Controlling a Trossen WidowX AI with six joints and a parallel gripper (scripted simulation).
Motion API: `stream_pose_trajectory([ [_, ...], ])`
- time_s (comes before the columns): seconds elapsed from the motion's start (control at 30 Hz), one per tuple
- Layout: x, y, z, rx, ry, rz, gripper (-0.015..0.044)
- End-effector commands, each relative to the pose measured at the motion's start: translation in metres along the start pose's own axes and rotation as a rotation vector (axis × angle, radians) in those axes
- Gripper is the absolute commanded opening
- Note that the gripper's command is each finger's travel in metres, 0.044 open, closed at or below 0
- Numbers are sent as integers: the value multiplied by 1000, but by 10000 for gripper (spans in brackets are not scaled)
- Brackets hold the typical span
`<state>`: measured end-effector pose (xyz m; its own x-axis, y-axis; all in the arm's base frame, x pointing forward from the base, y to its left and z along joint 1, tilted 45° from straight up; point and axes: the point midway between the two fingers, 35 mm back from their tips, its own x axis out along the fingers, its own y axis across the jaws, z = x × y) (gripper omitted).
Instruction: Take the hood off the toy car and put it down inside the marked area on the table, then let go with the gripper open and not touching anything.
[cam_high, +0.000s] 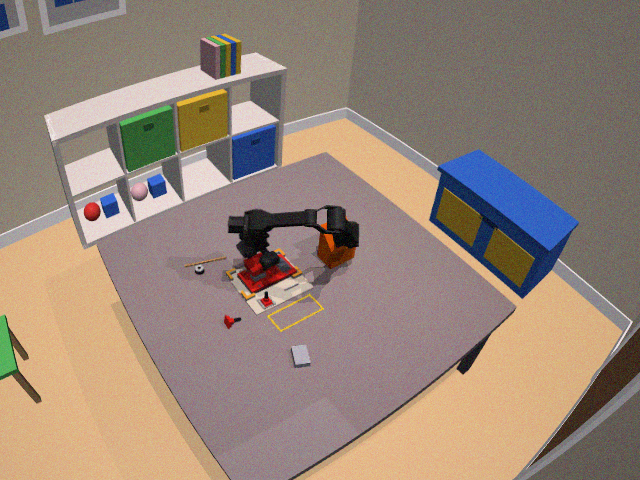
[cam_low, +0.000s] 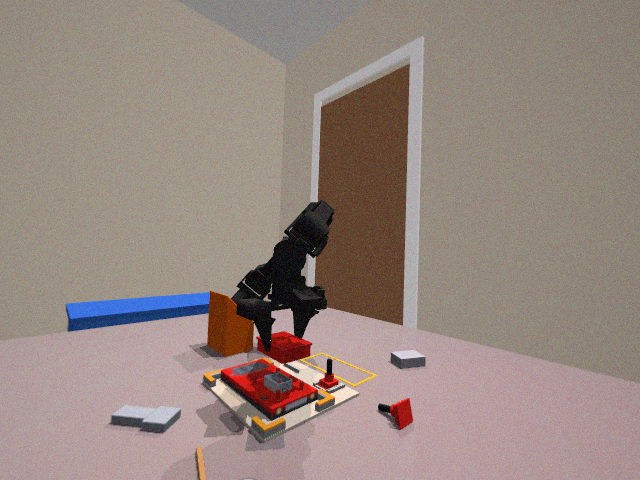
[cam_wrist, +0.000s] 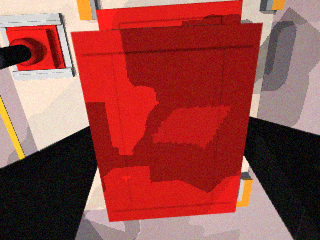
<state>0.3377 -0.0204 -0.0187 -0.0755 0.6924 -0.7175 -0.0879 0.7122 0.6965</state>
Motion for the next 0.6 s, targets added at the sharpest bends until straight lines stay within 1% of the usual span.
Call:
stream_pose_trajectory([
  [0.0,-5,23,4,-5,-10,-4,0],
  [0.57,-9,116,-3,-6,-11,-10,0],
])
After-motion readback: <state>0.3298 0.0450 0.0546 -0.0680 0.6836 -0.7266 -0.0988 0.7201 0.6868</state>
